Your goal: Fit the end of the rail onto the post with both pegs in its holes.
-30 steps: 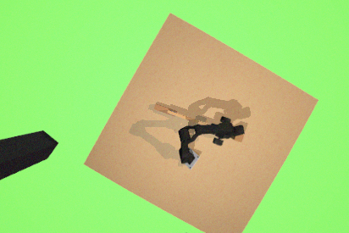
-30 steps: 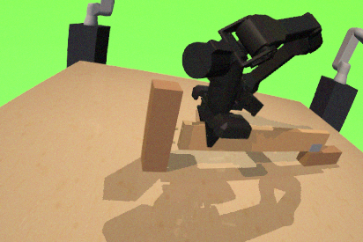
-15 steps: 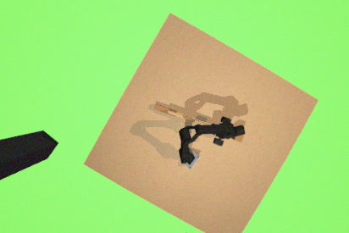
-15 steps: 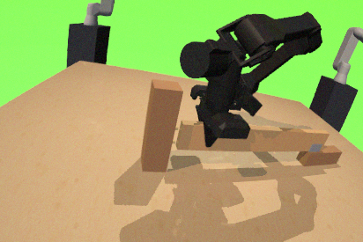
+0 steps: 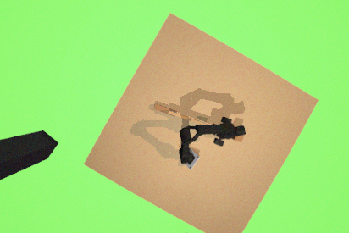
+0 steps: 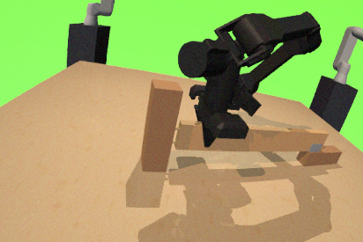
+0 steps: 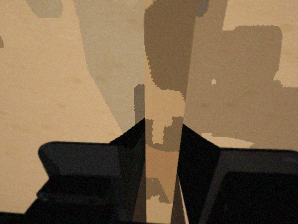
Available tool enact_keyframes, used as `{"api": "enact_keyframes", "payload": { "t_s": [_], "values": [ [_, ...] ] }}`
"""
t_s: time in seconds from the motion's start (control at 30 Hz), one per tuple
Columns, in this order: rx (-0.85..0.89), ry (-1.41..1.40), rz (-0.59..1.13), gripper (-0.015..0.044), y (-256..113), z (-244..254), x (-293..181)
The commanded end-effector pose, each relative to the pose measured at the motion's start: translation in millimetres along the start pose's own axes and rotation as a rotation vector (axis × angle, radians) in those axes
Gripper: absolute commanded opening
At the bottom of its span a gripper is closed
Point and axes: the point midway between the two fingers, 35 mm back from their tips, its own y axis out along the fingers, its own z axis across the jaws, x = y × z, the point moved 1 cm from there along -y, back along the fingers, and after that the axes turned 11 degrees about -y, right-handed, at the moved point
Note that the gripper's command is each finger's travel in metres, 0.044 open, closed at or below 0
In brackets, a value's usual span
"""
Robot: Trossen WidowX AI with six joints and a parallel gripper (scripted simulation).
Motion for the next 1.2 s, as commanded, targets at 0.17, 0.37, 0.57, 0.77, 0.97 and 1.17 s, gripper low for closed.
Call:
{"api": "enact_keyframes", "payload": {
  "t_s": [0.17, 0.37, 0.57, 0.77, 0.97, 1.17],
  "values": [
    [-0.009, -0.003, 0.014, 0.0, -4.6, -0.3, -5.1],
    [-0.009, -0.003, 0.014, 0.0, -4.6, 0.0, -6.3],
    [-0.009, -0.003, 0.014, 0.0, -4.7, 0.2, -7.5],
    [-0.009, -0.003, 0.014, 0.0, -4.7, 0.4, -8.7],
    [-0.009, -0.003, 0.014, 0.0, -4.8, 0.7, -9.9],
    [-0.009, -0.003, 0.014, 0.0, -4.8, 0.9, -11.0]
  ]
}}
